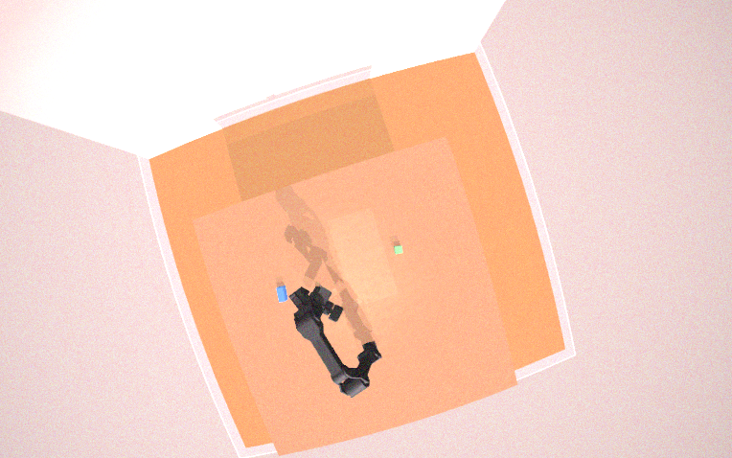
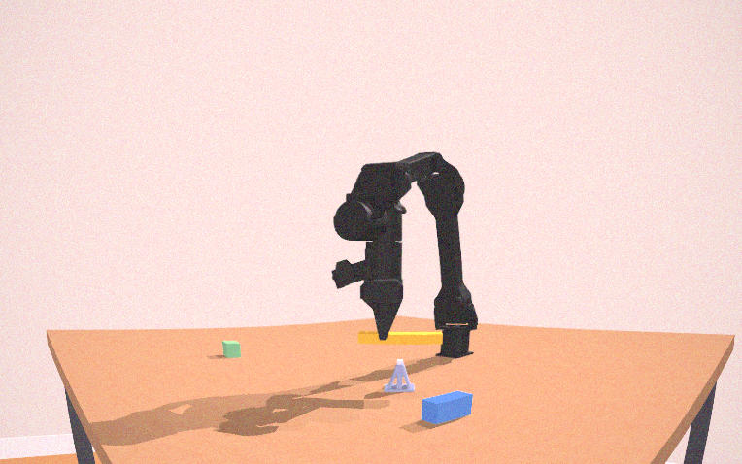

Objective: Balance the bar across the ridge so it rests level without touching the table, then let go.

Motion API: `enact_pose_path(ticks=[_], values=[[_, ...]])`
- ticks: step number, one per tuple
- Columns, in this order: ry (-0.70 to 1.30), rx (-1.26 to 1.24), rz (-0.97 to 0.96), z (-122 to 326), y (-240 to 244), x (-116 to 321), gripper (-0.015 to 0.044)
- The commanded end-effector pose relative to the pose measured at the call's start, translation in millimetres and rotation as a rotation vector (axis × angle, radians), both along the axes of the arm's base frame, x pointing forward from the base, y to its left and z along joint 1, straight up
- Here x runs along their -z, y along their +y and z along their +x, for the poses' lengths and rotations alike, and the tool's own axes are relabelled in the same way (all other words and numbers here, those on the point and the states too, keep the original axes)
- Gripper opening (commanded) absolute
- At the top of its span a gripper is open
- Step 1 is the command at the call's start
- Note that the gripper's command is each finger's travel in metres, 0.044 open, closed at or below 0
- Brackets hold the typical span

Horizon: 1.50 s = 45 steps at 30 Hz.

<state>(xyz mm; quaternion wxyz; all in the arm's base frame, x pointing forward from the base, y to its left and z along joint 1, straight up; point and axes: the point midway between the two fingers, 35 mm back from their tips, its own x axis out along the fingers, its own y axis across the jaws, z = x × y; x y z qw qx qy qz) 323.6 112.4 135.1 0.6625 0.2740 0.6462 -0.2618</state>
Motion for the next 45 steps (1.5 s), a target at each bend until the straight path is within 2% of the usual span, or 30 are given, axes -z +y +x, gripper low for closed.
enact_pose_path(ticks=[1,13,45], values=[[0.002,0.003,0.002,0.6,0.7,6.9,0.0],[0.002,0.003,0.002,0.6,0.5,25.5,0.0],[0.002,0.003,0.002,0.6,0.5,26.8,0.0]])
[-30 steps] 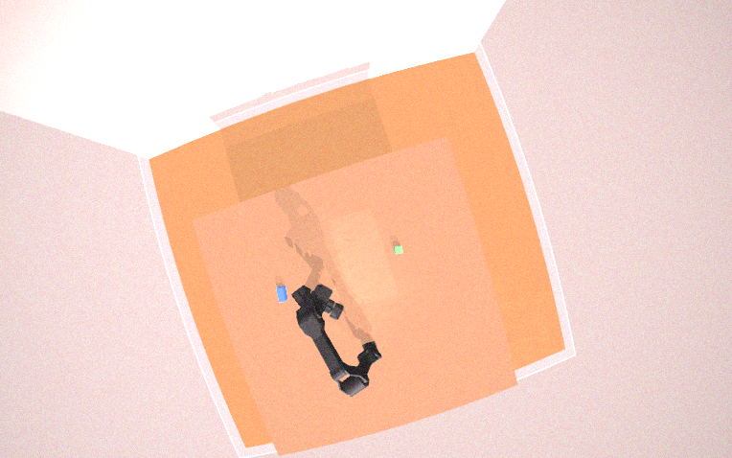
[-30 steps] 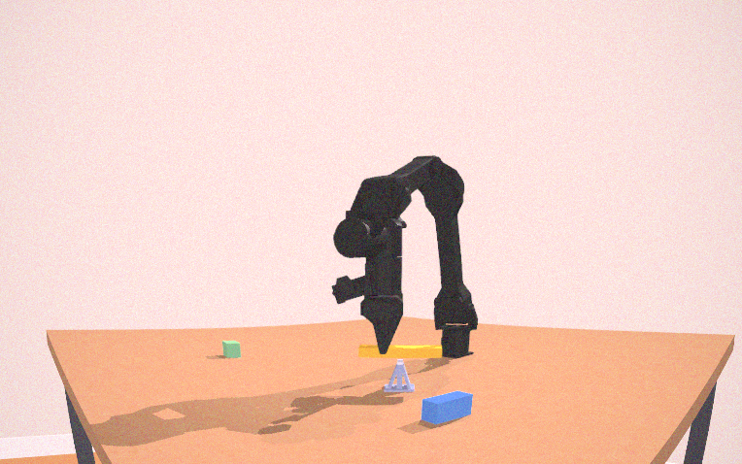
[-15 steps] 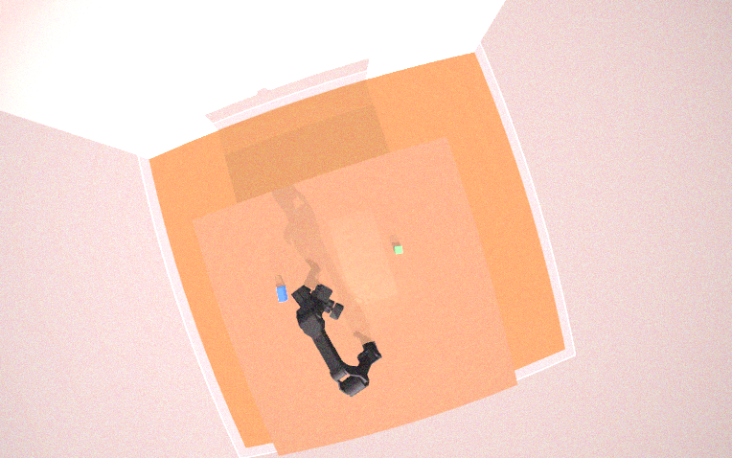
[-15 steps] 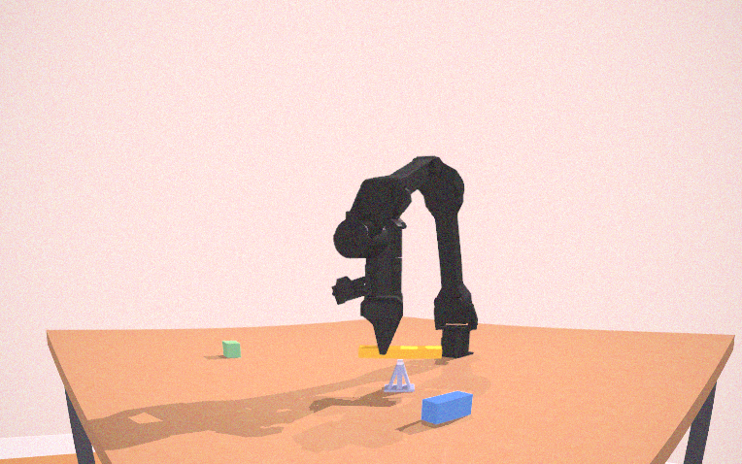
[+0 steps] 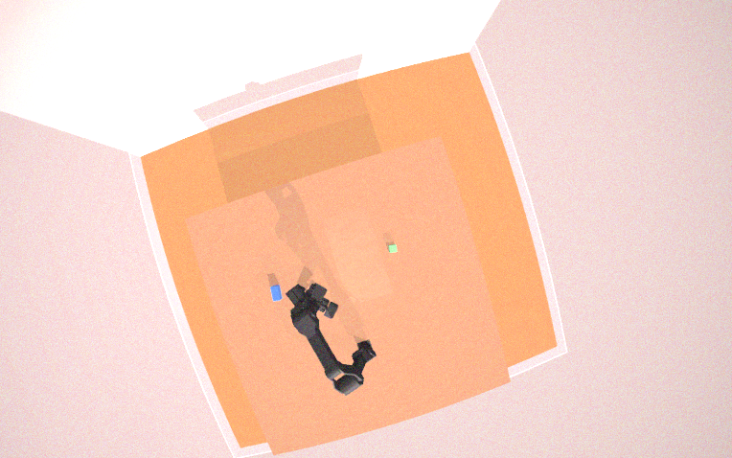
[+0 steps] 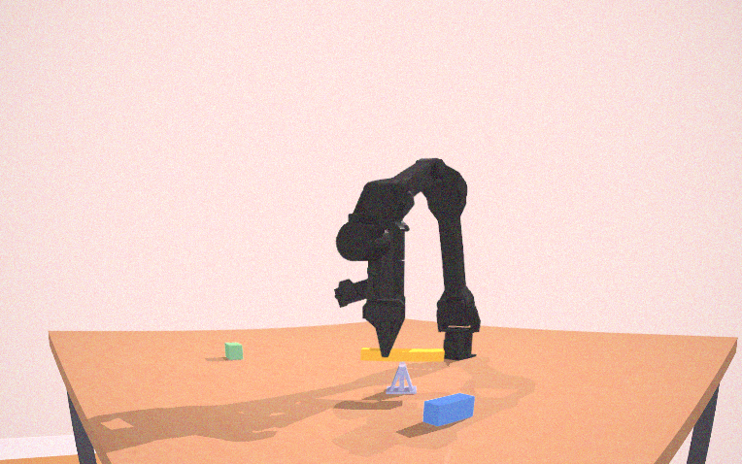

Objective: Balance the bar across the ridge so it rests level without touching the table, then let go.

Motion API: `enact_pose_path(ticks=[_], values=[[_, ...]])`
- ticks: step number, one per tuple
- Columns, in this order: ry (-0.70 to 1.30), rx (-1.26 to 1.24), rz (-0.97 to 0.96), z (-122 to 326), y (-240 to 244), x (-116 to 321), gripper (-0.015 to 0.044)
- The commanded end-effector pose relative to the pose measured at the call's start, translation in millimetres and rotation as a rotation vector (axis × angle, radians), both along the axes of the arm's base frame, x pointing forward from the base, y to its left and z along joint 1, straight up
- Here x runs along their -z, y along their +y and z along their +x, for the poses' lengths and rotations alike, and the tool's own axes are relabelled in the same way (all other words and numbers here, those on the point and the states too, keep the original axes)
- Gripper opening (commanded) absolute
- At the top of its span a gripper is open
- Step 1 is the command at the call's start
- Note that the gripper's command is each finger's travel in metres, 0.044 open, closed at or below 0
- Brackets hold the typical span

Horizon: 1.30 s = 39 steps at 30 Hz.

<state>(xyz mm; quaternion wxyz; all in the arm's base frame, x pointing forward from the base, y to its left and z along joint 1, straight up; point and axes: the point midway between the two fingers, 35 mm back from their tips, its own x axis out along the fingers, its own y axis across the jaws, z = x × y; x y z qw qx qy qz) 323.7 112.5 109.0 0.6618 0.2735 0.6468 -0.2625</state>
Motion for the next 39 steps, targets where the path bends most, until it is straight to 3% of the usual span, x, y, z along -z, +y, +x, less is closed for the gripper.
enact_pose_path(ticks=[1,39], values=[[-0.001,0.003,0.003,0.5,0.4,0.8,0.0],[-0.001,0.003,0.003,0.5,0.5,3.9,0.0]])
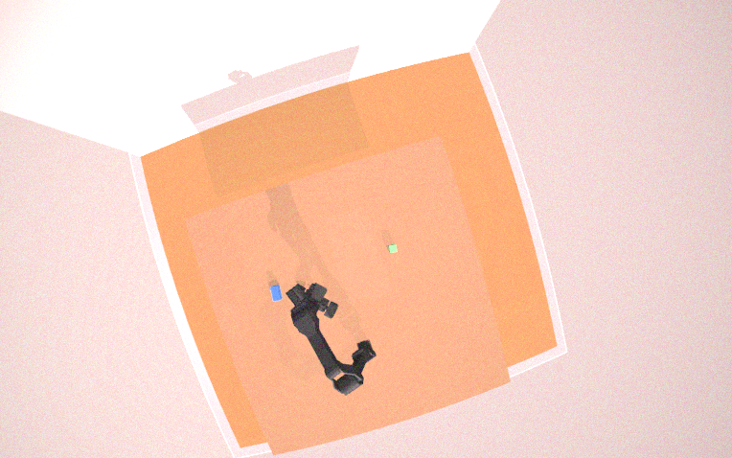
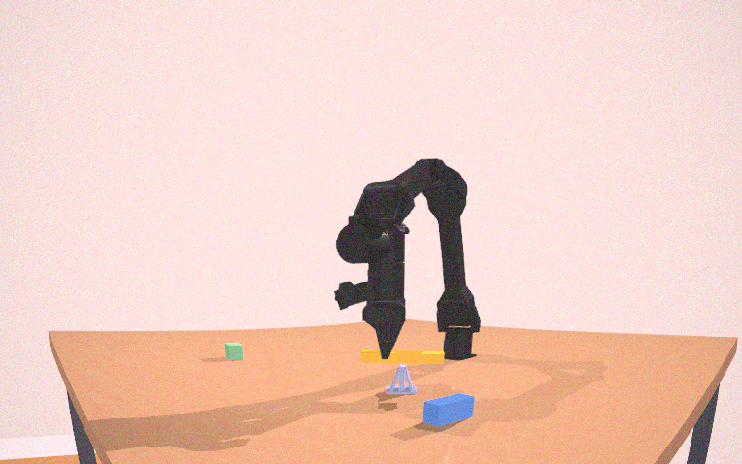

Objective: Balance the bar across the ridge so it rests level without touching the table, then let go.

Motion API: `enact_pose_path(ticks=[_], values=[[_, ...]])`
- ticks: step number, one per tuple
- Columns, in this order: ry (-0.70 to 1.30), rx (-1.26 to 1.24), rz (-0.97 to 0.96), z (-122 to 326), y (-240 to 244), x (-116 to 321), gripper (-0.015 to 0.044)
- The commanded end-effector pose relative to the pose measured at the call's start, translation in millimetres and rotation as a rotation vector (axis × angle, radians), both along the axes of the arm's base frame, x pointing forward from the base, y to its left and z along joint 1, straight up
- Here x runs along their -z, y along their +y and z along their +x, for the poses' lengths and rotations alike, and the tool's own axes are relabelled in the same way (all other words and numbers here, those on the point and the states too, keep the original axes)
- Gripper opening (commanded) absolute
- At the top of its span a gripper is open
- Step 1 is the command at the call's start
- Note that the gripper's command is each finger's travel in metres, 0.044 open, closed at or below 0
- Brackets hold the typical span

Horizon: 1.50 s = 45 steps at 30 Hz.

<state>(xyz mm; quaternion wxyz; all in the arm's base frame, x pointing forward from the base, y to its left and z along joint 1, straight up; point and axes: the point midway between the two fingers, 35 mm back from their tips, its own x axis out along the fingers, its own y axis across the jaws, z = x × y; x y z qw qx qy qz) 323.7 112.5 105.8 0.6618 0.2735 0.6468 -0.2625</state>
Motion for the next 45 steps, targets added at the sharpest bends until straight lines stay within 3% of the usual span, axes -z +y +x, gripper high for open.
enact_pose_path(ticks=[1,45], values=[[-0.001,0.003,0.003,0.4,0.5,0.7,0.0],[0.0,0.003,0.003,0.3,0.5,4.5,0.0]])
